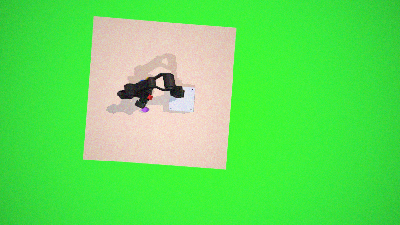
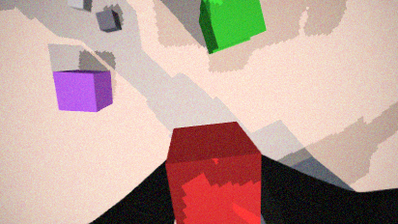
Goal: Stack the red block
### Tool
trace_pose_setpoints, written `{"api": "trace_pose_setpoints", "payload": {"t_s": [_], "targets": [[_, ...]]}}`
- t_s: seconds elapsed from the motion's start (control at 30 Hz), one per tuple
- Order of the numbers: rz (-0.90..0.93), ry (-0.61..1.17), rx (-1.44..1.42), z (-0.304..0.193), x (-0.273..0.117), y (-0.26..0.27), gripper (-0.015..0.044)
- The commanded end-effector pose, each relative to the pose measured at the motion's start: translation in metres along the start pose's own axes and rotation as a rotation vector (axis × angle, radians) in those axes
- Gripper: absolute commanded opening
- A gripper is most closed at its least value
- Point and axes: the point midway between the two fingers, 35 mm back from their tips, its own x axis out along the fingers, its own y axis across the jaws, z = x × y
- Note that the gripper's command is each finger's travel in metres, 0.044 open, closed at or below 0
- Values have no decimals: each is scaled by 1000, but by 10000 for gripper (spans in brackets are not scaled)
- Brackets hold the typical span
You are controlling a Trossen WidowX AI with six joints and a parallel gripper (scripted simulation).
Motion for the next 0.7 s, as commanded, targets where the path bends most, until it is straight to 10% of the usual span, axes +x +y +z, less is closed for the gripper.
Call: {"api": "trace_pose_setpoints", "payload": {"t_s": [0.0,0.67], "targets": [[3,-5,-6,20,-2,-2,0],[-16,-9,-36,90,10,-32,0]]}}
